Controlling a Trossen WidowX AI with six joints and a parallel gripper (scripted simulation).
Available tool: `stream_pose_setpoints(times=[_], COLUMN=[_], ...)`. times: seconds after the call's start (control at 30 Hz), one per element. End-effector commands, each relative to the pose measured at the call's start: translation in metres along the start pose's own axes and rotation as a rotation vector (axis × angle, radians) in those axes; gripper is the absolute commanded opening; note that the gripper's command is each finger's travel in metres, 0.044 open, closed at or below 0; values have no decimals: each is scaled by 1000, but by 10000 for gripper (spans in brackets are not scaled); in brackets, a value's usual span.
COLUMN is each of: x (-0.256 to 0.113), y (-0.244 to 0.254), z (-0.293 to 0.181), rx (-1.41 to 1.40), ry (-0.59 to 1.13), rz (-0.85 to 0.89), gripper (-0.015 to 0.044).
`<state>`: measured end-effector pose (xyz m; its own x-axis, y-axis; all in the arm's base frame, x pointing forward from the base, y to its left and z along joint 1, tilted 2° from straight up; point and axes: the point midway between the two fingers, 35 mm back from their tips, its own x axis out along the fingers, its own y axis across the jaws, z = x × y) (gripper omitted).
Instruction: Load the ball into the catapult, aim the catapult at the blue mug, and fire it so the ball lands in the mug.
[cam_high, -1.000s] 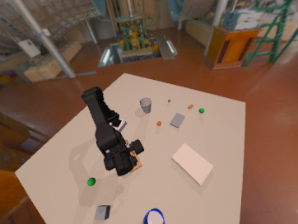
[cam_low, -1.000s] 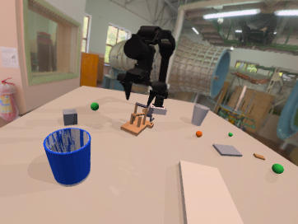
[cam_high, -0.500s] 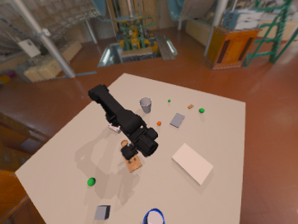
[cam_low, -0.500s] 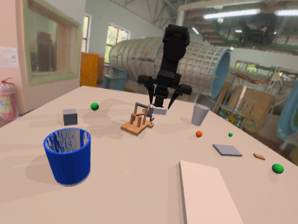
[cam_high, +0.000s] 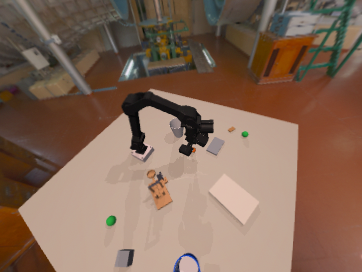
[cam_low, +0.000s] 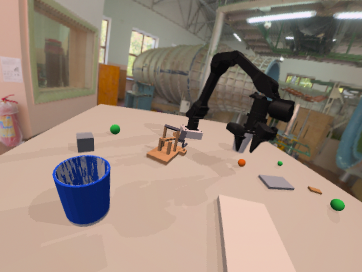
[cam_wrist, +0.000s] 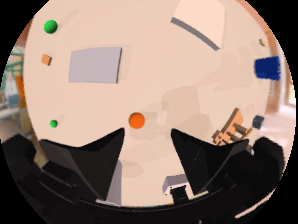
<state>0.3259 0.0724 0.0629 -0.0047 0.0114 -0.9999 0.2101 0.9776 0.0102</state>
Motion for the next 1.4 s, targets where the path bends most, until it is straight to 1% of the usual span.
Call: stream_pose_setpoints(times=[0.0,0.13,0.23,0.4,1.23,1.37], x=[8,9,21,24,62,62], y=[16,18,18,18,18,18], z=[-9,-8,-8,-8,-8,-8], rx=[-15,-15,-15,-15,-15,-15], ry=[1,1,1,1,1,1], rz=[-1,-1,-1,-1,-1,-1], gripper=[300,300,300,300,300,195])
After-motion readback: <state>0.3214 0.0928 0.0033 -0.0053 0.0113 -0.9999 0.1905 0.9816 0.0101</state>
